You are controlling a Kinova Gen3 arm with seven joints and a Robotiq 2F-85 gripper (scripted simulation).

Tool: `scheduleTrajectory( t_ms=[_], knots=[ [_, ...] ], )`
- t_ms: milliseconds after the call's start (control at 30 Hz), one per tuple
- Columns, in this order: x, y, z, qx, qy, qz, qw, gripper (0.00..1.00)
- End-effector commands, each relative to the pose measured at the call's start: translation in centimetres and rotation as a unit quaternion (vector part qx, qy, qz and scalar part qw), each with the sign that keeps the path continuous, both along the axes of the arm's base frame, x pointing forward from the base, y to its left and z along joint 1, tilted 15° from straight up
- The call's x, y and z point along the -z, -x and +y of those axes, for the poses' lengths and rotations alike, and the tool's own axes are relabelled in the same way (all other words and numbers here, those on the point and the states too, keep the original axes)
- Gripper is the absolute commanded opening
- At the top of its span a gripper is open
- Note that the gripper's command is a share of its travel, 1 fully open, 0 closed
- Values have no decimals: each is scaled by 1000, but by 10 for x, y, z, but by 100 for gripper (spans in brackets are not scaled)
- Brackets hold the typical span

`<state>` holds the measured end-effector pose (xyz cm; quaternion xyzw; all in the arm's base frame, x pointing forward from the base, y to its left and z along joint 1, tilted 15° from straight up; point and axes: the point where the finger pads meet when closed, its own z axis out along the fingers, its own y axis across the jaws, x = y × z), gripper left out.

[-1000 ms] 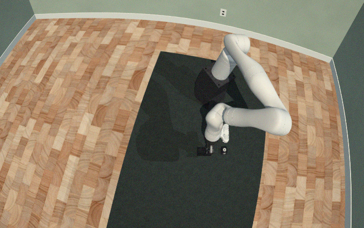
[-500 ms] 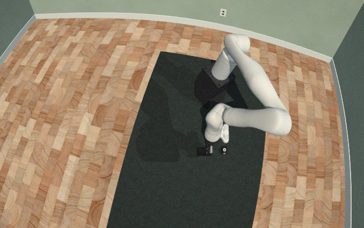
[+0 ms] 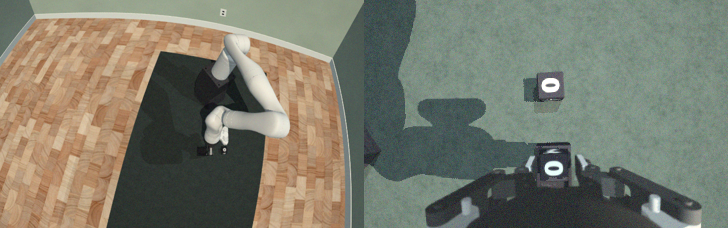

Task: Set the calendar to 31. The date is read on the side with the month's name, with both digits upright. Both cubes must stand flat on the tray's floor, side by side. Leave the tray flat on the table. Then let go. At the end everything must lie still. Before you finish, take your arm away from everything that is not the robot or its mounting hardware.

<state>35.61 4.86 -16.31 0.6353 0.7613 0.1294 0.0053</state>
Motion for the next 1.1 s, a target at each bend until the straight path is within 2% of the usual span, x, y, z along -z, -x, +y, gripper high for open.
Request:
scheduleTrajectory(
  t_ms=[0,1067],
  knots=[
    [6,2,0,-1,1,3,1000,46],
    [9,1,0,-1,1,3,1000,46]
  ],
)
